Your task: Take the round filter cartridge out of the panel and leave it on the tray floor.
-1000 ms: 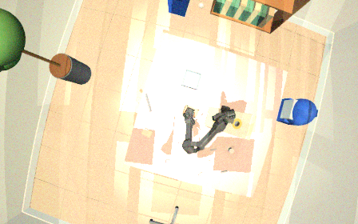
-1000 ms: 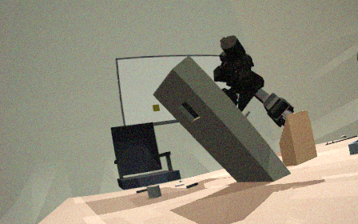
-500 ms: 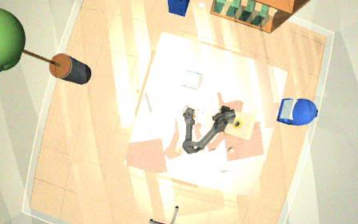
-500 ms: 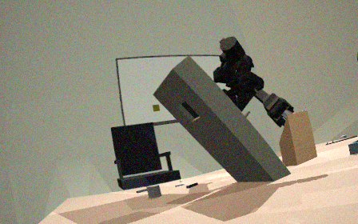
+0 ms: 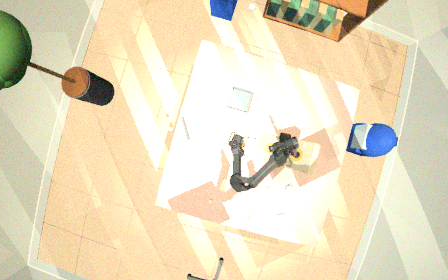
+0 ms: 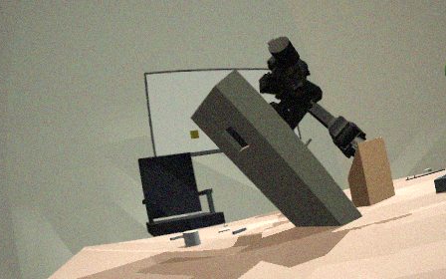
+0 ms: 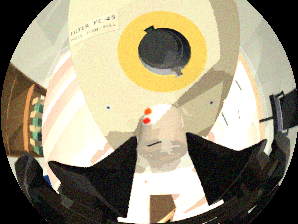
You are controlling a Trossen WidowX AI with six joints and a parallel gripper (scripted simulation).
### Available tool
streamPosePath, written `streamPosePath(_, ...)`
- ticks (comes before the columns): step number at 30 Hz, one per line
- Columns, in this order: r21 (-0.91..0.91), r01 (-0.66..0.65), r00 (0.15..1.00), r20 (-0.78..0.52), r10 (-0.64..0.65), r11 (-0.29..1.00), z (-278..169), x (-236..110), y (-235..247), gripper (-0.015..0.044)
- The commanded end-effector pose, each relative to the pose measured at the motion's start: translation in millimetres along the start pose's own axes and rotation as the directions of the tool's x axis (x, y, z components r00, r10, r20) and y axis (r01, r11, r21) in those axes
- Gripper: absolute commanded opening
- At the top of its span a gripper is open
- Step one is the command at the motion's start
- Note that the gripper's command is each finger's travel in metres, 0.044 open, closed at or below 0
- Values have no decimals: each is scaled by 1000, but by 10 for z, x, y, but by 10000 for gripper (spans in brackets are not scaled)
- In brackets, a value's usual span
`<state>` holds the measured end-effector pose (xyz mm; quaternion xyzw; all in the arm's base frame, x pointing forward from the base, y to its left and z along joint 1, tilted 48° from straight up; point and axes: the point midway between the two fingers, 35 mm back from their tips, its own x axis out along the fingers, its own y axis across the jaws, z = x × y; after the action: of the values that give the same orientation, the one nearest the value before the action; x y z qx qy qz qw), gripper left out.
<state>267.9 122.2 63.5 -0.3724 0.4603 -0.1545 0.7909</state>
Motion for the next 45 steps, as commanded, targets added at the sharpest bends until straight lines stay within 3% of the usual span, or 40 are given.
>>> streamPosePath(1,0,-8,1000,2,8,1000,46,-169,41,0)
streamPosePath(14,-1,-3,1000,1,3,1000,70,-850,20,0)
streamPosePath(34,4,-8,1000,3,8,1000,67,-736,912,0)
streamPosePath(36,-26,-21,1000,-3,21,999,47,-761,834,0)
streamPosePath(45,-350,-222,975,-83,206,910,-384,-884,1480,0)
